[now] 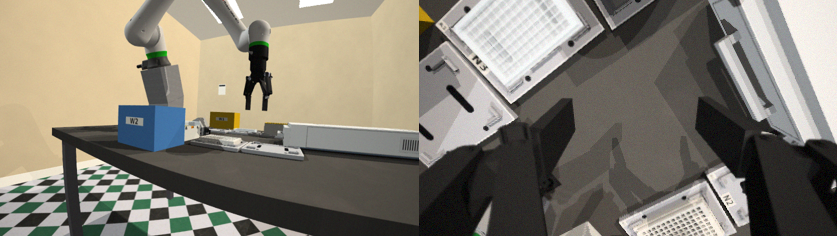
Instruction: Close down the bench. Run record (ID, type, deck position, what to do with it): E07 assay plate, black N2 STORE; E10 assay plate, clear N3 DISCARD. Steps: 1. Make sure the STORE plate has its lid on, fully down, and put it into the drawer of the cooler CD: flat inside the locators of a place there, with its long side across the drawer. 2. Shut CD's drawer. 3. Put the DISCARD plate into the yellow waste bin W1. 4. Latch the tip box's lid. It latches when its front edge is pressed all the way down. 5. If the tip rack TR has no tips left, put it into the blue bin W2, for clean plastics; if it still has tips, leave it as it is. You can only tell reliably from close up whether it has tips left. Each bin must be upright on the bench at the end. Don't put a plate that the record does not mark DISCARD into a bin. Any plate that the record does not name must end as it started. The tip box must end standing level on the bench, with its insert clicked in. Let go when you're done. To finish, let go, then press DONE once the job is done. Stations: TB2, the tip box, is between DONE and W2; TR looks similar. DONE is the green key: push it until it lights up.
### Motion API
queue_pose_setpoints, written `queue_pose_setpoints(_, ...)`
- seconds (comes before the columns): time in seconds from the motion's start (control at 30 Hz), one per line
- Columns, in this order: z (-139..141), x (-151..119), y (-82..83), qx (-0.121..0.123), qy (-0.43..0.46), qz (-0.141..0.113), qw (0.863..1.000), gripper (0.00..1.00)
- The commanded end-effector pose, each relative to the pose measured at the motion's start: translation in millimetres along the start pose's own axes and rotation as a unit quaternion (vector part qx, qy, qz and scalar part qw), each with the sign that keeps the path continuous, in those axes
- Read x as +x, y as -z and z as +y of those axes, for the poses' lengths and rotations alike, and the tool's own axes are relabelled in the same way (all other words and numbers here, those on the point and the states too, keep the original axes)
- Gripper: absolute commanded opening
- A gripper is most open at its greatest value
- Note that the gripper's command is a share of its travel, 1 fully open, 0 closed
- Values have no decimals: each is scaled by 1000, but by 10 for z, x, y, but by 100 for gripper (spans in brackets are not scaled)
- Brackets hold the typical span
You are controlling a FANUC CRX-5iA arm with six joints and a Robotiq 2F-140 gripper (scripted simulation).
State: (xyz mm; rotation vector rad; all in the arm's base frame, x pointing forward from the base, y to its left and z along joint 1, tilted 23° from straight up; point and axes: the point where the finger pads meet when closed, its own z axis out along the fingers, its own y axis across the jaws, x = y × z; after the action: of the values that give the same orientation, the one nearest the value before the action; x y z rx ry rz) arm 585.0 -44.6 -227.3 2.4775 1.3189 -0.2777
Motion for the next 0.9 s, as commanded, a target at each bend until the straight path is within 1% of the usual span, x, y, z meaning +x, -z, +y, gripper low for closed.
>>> queue_pose_setpoints(0.0, -206, 116, 19, -15, -103, -1, 995, 70)
queue_pose_setpoints(0.1, -313, 171, 24, -15, -153, 0, 988, 70)
queue_pose_setpoints(0.17, -313, 171, 24, -15, -153, 0, 988, 70)
queue_pose_setpoints(0.33, -491, 263, 32, -15, -234, 2, 972, 70)
queue_pose_setpoints(0.5, -669, 355, 41, -15, -314, 3, 949, 70)
queue_pose_setpoints(0.67, -846, 446, 50, -15, -392, 4, 920, 70)
queue_pose_setpoints(0.73, -846, 446, 50, -15, -392, 4, 920, 70)
queue_pose_setpoints(0.87, -989, 520, 56, -15, -453, 5, 892, 70)
